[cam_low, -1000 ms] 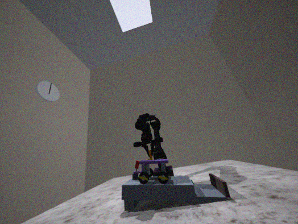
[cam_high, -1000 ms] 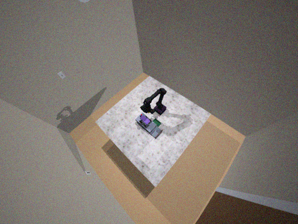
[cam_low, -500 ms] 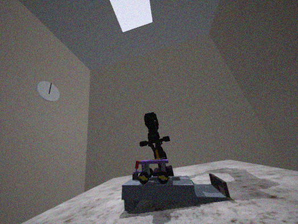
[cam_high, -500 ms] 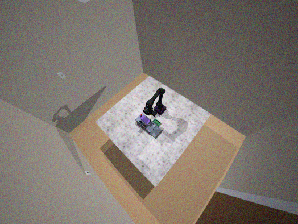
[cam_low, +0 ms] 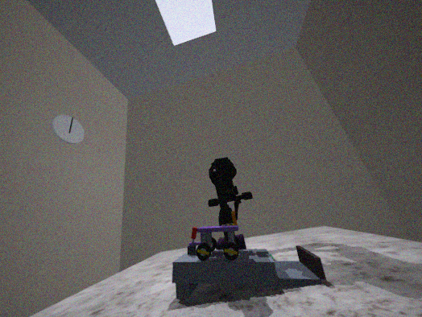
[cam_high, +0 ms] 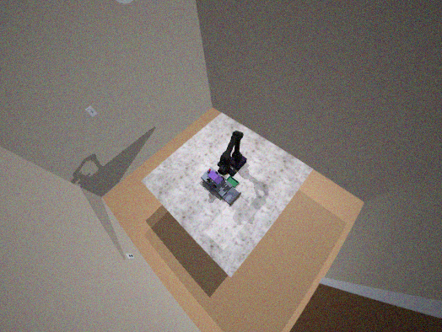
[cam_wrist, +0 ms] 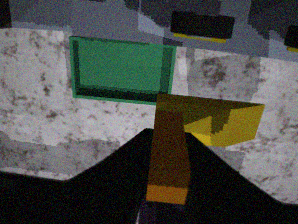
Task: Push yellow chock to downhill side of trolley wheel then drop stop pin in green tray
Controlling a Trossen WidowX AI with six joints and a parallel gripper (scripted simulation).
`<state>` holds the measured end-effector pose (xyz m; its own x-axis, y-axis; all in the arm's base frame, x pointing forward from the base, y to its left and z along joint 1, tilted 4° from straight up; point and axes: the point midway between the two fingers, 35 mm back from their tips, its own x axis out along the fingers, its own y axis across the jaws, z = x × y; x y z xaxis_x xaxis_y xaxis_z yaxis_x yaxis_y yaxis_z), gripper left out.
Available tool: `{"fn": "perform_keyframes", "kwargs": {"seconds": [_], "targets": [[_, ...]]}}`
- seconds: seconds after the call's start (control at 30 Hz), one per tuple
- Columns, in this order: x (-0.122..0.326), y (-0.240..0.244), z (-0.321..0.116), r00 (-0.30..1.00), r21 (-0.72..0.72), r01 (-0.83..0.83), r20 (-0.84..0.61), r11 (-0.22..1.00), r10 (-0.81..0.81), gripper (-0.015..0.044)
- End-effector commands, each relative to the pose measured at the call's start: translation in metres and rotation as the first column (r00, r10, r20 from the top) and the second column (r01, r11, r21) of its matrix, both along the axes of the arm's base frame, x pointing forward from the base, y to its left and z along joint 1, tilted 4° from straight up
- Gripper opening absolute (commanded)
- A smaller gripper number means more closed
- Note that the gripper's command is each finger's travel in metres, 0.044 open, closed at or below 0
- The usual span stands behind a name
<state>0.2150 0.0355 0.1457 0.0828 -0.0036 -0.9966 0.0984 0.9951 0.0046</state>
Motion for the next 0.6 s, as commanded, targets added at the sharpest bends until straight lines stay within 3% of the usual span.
{"fn": "perform_keyframes", "kwargs": {"seconds": [0.0, 0.57], "targets": [[0.006, 0.015, 0.0, 1.0, 0.0, 0.0, 0.006, 1.0, 0.0, 0.0], [0.027, 0.077, -0.004, 1.0, 0.006, 0.0, 0.008, 1.0, 0.0, 0.0]]}}
